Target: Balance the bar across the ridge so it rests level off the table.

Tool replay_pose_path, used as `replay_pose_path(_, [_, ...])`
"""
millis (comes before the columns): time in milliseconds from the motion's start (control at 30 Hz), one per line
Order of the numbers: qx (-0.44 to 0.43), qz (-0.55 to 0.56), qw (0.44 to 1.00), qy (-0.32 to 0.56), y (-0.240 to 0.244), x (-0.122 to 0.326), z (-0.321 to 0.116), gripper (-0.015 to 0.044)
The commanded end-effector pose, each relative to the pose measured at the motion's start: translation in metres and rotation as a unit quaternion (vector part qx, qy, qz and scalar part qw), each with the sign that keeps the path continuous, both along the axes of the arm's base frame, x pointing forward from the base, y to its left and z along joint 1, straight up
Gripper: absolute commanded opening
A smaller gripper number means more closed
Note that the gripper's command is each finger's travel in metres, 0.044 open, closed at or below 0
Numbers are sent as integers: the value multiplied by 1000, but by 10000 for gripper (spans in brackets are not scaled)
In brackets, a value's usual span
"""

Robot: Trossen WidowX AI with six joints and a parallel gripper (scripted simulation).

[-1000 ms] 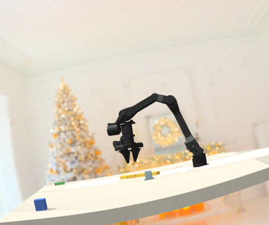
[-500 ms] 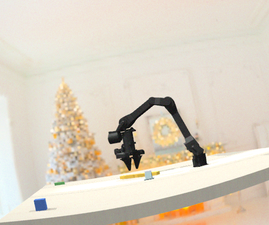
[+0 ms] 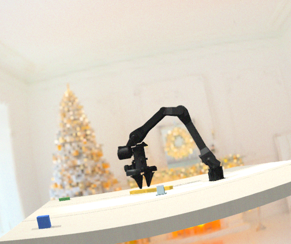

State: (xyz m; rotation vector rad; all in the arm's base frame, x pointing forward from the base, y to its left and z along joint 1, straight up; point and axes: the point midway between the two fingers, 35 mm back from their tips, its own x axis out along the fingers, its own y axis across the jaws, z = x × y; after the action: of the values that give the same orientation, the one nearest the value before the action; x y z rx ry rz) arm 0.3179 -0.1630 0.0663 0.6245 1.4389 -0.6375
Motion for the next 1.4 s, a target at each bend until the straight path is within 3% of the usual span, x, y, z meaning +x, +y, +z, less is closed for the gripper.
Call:
replay_pose_path(0, [5, 3, 1000, 3, 1, -1, -10, 315])
replay_pose_path(733, [5, 3, 1000, 3, 1, -1, -17, 315])
replay_pose_path(933, [2, 0, 1000, 5, 1, -2, -17, 157])
replay_pose_path(1233, [2, 0, 1000, 5, 1, -2, -17, 98])
replay_pose_path(1367, [2, 0, 1000, 4, 0, -1, -10, 0])
